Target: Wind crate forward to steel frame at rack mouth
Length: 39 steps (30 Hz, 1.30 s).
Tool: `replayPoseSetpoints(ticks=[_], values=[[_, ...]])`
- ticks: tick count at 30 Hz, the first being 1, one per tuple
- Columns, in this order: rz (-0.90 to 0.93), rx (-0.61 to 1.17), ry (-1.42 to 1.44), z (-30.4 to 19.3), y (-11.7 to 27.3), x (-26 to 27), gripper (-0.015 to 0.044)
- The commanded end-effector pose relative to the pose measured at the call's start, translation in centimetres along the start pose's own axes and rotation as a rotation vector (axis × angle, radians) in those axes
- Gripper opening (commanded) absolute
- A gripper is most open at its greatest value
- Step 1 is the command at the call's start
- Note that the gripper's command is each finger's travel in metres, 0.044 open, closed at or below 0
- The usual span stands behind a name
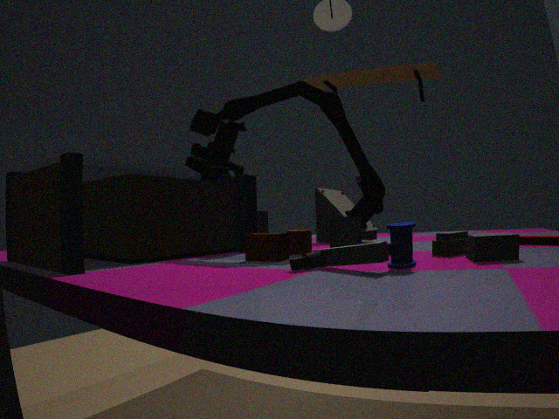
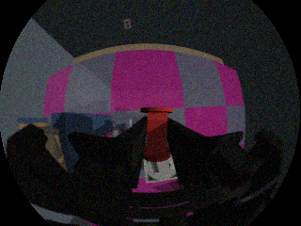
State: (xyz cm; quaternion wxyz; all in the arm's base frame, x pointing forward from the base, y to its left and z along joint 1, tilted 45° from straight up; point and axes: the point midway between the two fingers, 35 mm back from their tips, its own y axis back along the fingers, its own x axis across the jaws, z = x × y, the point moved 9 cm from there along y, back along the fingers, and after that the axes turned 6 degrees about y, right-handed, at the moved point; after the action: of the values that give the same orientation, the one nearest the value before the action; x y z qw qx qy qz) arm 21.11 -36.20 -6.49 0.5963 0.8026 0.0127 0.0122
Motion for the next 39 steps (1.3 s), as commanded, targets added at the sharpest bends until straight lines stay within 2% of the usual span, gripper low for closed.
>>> replayPoseSetpoints(ticks=[1,39], values=[[0.038,0.028,0.026,-1.2,-0.2,2.5,0.0],[0.04,0.031,0.027,-4.4,1.6,6.2,0.0]])
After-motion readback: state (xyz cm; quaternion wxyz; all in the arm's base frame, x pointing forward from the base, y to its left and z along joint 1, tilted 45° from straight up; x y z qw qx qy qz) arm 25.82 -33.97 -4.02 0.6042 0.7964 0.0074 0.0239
